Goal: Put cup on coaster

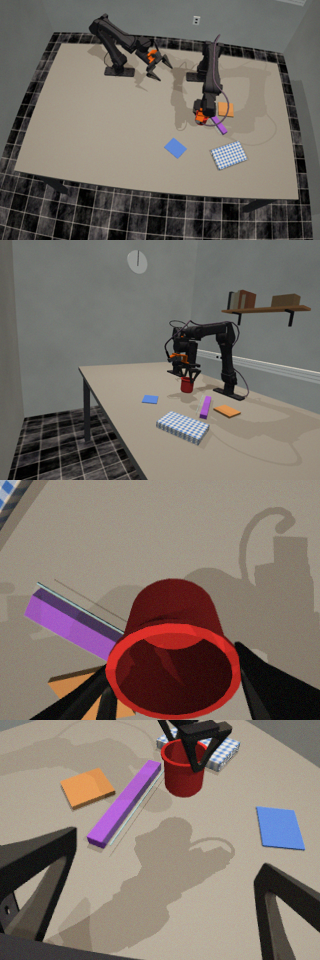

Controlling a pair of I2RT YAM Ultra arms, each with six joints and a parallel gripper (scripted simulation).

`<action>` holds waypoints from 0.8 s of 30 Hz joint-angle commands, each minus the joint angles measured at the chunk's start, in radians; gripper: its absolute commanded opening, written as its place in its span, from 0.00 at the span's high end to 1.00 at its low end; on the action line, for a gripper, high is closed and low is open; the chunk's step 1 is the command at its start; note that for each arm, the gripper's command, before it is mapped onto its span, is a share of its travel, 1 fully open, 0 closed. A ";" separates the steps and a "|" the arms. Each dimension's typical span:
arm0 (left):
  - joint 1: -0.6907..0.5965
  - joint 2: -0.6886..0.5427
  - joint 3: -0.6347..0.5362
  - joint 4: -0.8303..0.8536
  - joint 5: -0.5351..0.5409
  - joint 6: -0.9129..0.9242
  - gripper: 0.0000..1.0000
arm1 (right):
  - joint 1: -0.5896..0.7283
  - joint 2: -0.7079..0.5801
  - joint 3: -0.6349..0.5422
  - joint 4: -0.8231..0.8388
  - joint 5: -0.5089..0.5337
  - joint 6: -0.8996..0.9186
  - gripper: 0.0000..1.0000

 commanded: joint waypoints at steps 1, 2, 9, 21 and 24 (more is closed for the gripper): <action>0.026 -0.037 -0.022 -0.012 -0.013 0.058 1.00 | 0.018 0.013 0.031 0.029 0.002 -0.006 0.00; 0.026 -0.037 -0.022 -0.012 -0.013 0.058 1.00 | 0.018 0.013 0.031 0.029 0.002 -0.006 0.00; 0.200 -0.178 -0.232 0.046 -0.021 0.267 1.00 | 0.111 0.187 0.182 0.058 0.001 -0.005 0.00; 0.546 -0.311 -0.413 0.095 -0.012 0.575 1.00 | 0.219 0.464 0.415 0.093 0.001 -0.007 0.00; 0.606 -0.325 -0.432 0.114 0.014 0.610 1.00 | 0.231 0.492 0.439 0.094 0.001 -0.007 0.00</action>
